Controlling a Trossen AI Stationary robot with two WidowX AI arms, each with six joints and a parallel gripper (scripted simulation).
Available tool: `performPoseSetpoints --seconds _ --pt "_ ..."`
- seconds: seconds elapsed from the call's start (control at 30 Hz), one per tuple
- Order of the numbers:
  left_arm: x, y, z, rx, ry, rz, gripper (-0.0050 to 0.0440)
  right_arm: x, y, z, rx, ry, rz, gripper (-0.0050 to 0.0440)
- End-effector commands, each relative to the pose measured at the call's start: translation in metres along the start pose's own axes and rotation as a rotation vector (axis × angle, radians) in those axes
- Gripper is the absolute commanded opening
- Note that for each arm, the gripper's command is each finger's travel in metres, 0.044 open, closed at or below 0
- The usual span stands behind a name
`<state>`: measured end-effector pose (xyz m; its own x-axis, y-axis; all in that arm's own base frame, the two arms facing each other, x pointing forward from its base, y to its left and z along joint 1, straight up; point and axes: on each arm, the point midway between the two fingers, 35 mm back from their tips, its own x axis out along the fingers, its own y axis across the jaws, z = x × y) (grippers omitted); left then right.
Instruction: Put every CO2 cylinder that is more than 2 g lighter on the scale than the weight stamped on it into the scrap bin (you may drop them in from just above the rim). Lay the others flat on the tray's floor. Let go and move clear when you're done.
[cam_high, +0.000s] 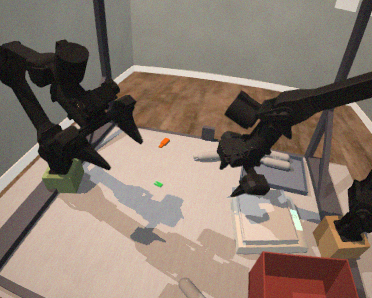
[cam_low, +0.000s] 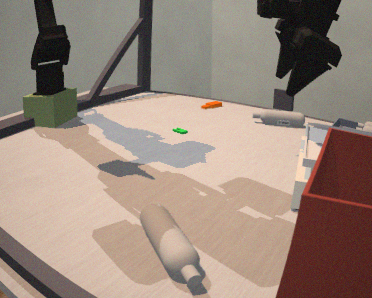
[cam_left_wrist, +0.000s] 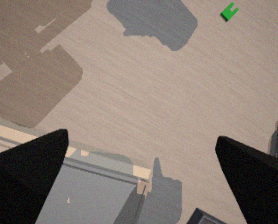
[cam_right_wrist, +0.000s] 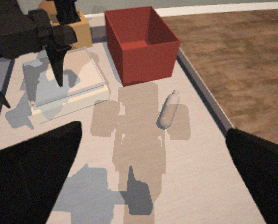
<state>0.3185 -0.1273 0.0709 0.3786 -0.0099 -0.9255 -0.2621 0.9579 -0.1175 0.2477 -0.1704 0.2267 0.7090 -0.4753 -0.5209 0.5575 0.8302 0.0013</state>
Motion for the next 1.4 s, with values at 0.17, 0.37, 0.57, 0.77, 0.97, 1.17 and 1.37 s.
performPoseSetpoints --seconds 0.17,0.37,0.57,0.77,0.97,1.17,1.37 --pt "0.021 0.069 0.067 -0.022 -0.027 0.040 0.0440 -0.018 -0.027 -0.015 0.035 0.005 -0.064 0.0440" --pt "0.041 0.148 0.102 -0.016 -0.020 0.090 0.0440 -0.021 -0.031 -0.017 0.043 0.005 -0.076 0.0440" --pt "0.050 0.198 0.114 -0.011 -0.014 0.115 0.0440 -0.020 -0.031 -0.017 0.046 0.006 -0.079 0.0440" --pt "0.051 0.218 0.115 -0.009 -0.012 0.124 0.0440 -0.021 -0.031 -0.012 0.046 -0.003 -0.079 0.0440" --pt "0.053 0.224 0.112 -0.009 -0.003 0.127 0.0440 -0.021 -0.031 -0.012 0.046 -0.003 -0.079 0.0440" --pt "0.051 0.223 0.113 -0.006 -0.007 0.129 0.0440 -0.021 -0.031 -0.012 0.046 -0.003 -0.079 0.0440" --pt "0.052 0.223 0.116 -0.036 -0.009 0.131 0.0368 -0.021 -0.031 -0.012 0.046 -0.003 -0.079 0.0440"
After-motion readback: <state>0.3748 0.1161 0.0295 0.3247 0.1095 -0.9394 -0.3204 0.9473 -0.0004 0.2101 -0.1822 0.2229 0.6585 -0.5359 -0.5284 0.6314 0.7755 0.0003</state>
